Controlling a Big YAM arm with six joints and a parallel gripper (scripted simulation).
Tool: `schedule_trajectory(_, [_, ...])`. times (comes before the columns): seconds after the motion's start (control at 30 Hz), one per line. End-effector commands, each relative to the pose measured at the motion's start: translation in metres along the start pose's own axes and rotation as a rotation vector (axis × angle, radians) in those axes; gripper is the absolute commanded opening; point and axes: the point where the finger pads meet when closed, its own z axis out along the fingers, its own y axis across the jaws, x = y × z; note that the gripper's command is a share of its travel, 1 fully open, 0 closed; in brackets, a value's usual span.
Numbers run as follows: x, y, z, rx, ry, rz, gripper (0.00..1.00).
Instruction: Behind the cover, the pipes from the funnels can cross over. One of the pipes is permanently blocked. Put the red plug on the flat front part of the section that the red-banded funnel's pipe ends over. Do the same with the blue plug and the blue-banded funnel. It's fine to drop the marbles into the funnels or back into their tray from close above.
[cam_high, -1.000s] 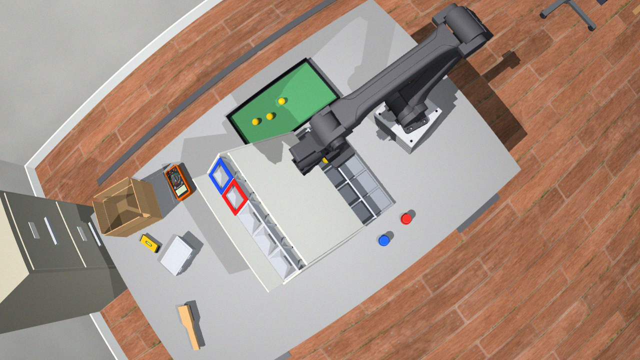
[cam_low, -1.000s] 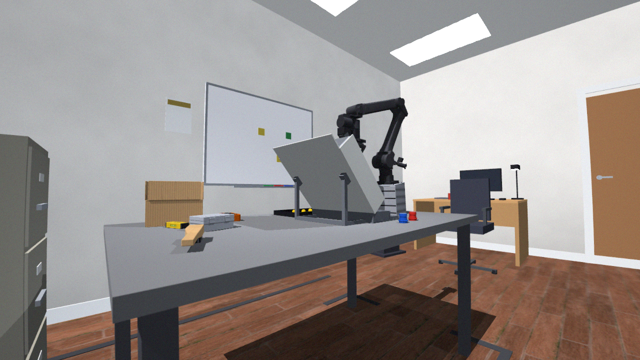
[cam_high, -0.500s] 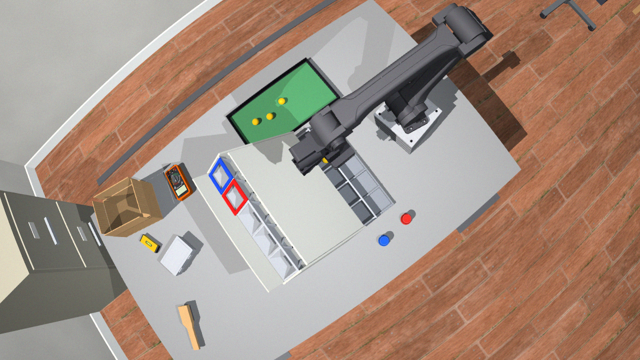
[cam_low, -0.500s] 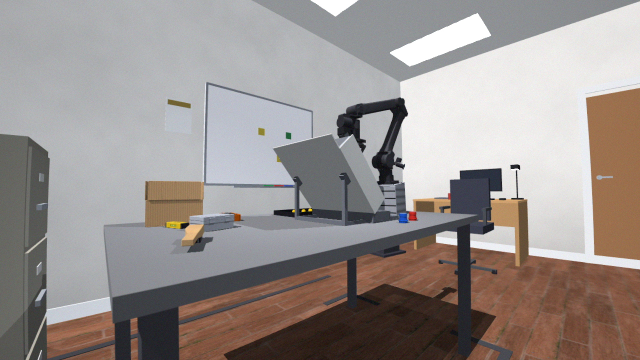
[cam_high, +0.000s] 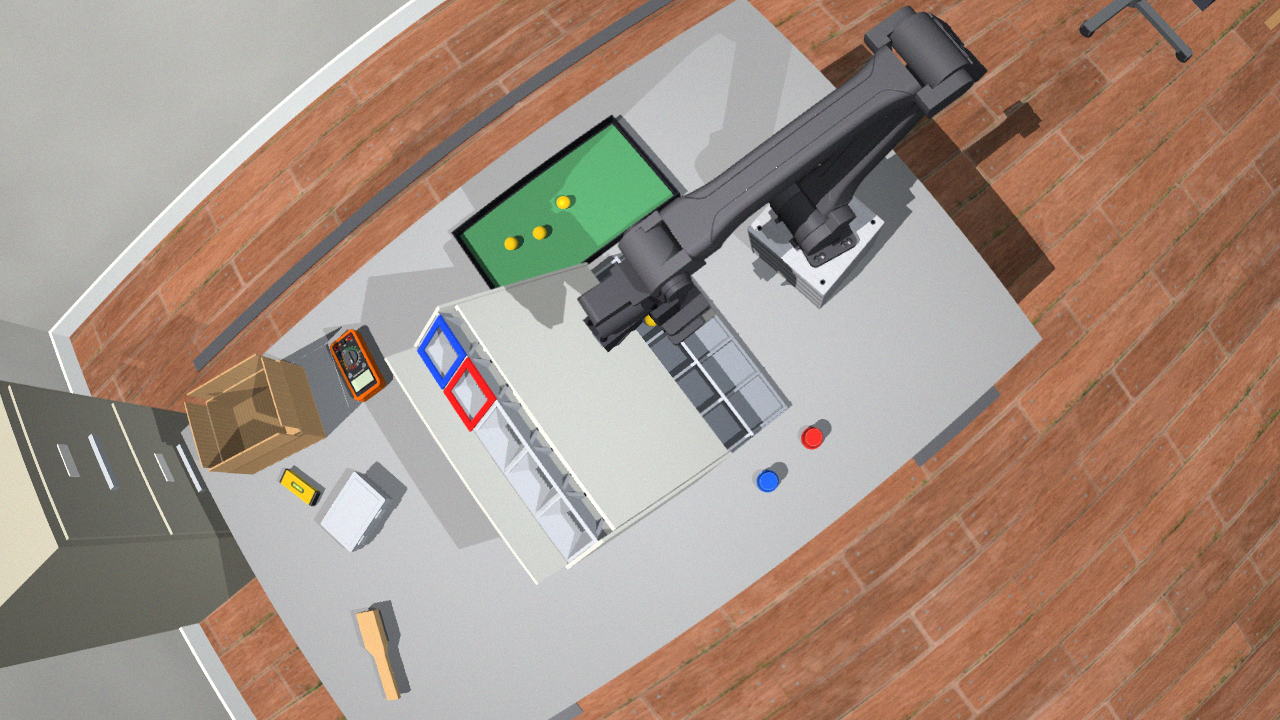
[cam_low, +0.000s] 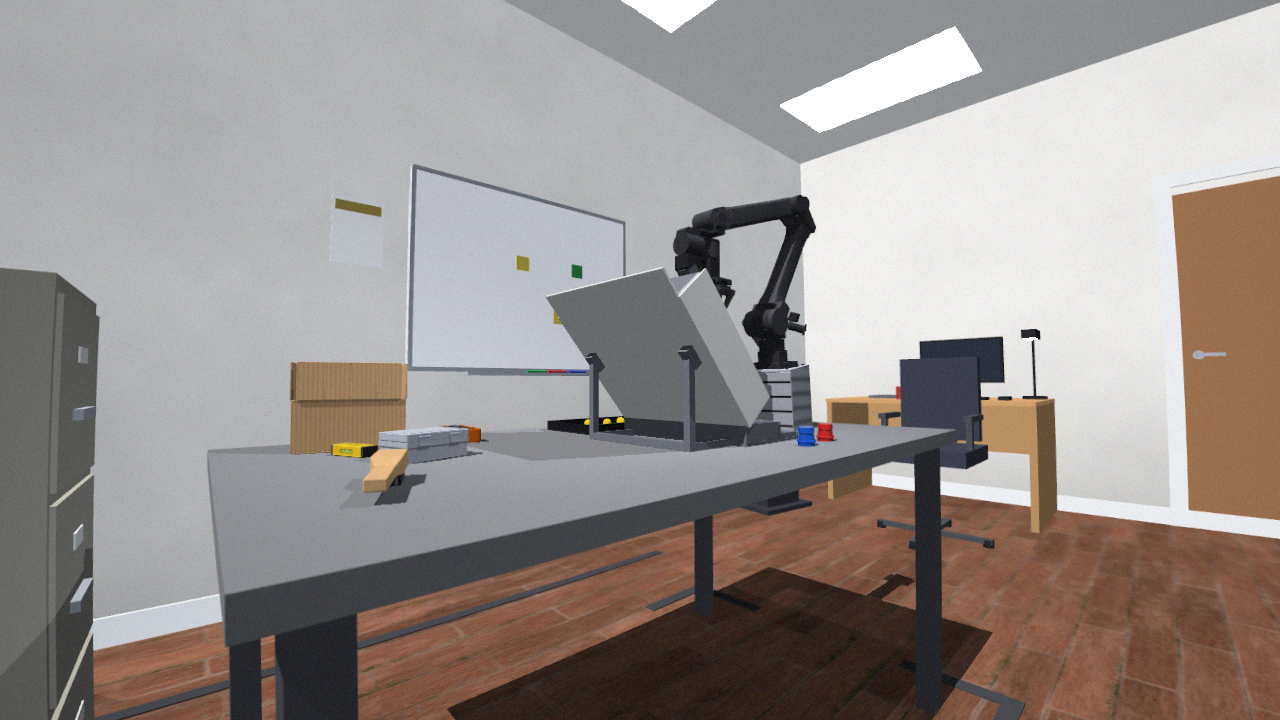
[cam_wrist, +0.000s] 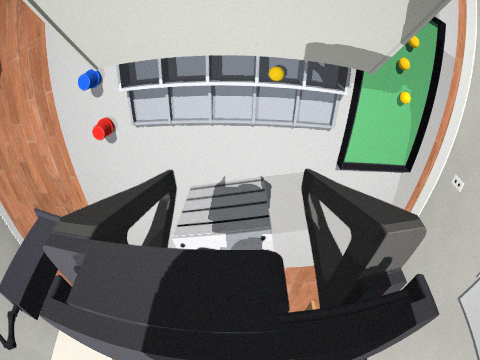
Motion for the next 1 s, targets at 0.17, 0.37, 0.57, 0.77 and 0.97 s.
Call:
schedule_trajectory(0.17, [-0.0043, 0.0, -0.0043, 0.0, -0.015, -0.002, 0.8])
schedule_trajectory(0.37, [-0.0043, 0.0, -0.0043, 0.0, -0.015, -0.002, 0.8])
schedule_trajectory(0.57, [-0.0043, 0.0, -0.0043, 0.0, -0.015, -0.002, 0.8])
schedule_trajectory(0.77, [-0.0043, 0.0, -0.0043, 0.0, -0.015, -0.002, 0.8])
schedule_trajectory(0.97, [-0.0033, -0.0085, 0.0008, 0.0, -0.015, 0.0, 0.8])
